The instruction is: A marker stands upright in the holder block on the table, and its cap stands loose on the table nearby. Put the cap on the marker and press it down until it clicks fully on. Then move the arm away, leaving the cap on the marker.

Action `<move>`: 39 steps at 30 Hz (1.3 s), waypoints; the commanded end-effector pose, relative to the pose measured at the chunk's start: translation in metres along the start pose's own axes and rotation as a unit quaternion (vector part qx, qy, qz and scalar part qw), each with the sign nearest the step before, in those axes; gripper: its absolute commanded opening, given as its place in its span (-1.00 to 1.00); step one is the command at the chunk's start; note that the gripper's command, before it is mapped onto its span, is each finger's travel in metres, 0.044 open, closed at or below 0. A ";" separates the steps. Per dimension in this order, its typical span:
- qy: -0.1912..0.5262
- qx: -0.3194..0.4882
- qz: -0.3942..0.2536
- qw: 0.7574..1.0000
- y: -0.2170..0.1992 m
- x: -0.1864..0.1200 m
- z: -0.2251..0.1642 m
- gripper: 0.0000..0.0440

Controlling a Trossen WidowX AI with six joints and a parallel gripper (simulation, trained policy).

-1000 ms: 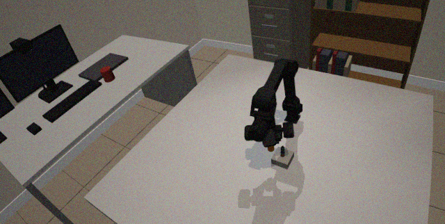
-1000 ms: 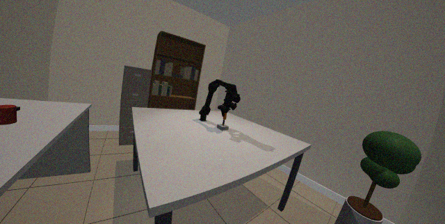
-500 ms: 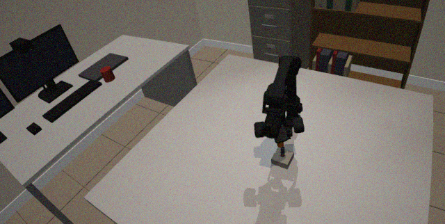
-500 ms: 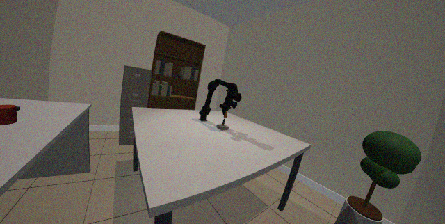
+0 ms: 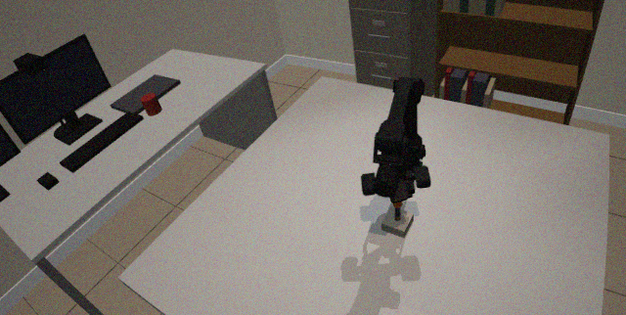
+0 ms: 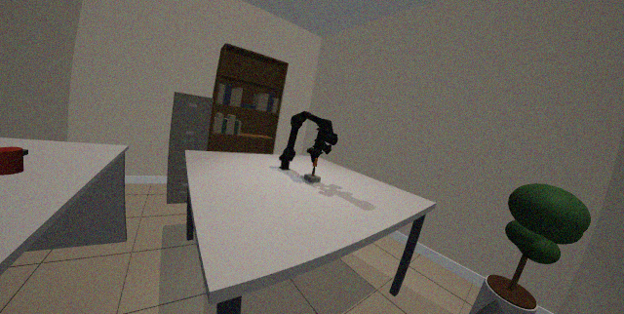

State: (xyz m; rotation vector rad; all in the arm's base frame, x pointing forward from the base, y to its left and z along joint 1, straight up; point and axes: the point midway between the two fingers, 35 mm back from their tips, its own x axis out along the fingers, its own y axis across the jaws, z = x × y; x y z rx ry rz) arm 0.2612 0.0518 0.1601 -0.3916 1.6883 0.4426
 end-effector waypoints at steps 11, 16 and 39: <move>0.011 -0.011 0.013 1.000 0.000 0.030 0.001 -1.00; 0.014 -0.020 0.016 1.000 -0.001 0.044 0.002 -1.00; 0.036 -0.038 0.030 0.998 0.003 0.065 -0.008 -0.34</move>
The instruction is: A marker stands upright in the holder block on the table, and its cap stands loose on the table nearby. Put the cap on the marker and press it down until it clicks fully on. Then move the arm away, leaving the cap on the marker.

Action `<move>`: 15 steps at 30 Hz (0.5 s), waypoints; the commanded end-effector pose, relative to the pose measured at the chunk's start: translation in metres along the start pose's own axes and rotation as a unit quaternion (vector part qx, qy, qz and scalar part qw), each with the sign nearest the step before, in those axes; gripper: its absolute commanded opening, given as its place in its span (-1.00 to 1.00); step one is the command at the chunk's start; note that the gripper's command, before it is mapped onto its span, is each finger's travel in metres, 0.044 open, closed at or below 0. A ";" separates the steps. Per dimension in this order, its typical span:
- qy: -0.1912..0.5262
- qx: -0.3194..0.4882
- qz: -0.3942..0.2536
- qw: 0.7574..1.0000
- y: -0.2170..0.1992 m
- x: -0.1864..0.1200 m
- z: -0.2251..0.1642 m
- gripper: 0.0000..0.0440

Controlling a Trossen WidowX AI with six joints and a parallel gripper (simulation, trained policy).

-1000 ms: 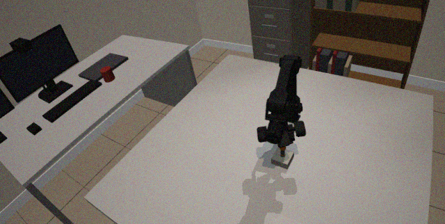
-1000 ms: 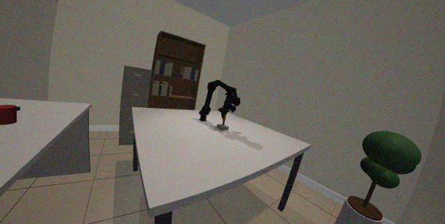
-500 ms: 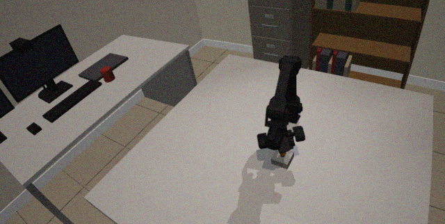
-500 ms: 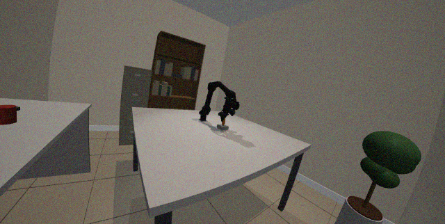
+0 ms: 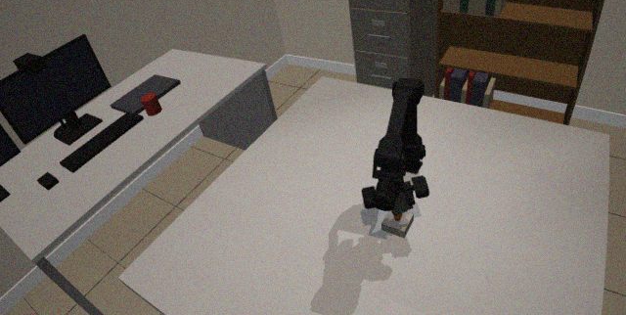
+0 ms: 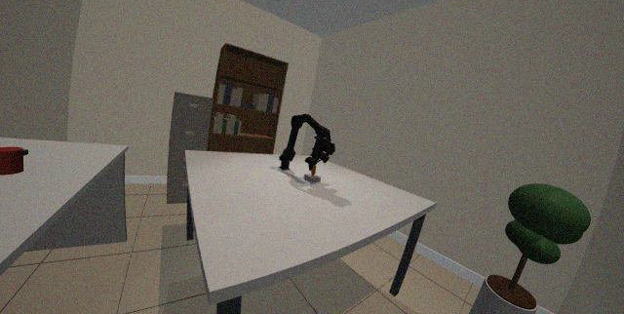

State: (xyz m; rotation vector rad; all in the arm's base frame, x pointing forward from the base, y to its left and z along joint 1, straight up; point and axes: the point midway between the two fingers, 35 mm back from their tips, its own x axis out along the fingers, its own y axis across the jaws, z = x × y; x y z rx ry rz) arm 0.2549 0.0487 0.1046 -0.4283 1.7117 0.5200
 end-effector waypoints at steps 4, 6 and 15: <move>0.024 -0.008 0.026 0.999 0.011 0.007 -0.016 -0.08; 0.022 -0.010 0.027 0.999 0.013 0.006 -0.018 0.16; -0.004 -0.020 0.022 1.000 0.015 0.004 -0.019 1.00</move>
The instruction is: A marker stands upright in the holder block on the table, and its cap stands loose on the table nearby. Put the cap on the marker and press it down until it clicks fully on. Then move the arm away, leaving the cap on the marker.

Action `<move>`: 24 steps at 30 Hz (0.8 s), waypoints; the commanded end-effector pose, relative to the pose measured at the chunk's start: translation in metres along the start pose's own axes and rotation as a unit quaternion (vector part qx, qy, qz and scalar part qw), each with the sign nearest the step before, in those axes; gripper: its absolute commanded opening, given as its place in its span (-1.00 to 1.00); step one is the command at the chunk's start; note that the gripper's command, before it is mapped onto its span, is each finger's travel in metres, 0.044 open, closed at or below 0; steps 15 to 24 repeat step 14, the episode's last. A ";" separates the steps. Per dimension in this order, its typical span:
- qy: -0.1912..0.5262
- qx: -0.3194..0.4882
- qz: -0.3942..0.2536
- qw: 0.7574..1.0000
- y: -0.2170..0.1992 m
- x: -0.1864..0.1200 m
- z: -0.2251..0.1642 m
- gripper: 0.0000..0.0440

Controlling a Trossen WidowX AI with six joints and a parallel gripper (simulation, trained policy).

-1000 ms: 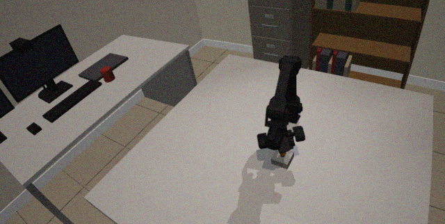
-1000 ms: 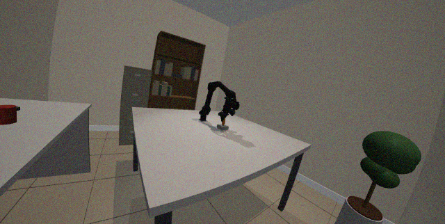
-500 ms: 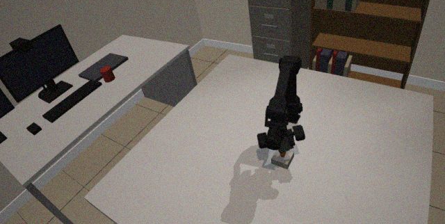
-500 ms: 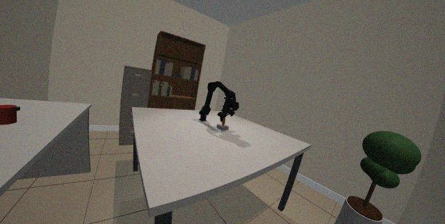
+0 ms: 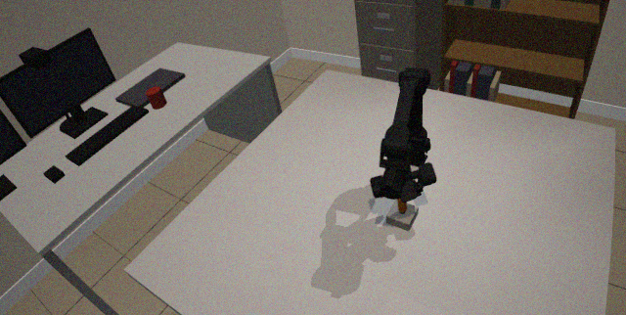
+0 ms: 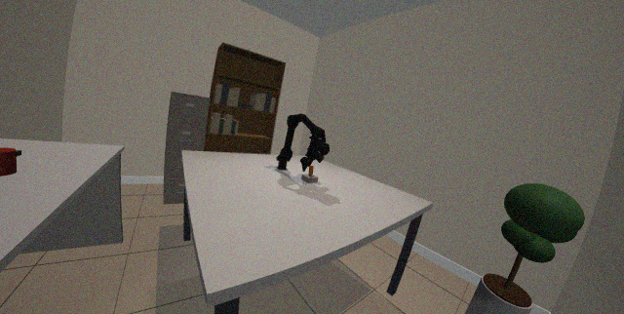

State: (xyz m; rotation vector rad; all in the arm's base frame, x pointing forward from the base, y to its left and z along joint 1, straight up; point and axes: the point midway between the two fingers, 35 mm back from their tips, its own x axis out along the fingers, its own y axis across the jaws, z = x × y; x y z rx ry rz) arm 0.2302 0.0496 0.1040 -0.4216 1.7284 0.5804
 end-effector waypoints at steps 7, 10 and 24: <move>-0.044 -0.011 -0.013 0.999 0.001 -0.021 0.005 1.00; -0.055 -0.017 -0.018 0.998 0.001 -0.028 0.005 1.00; -0.070 -0.023 -0.023 0.997 0.002 -0.036 0.005 0.98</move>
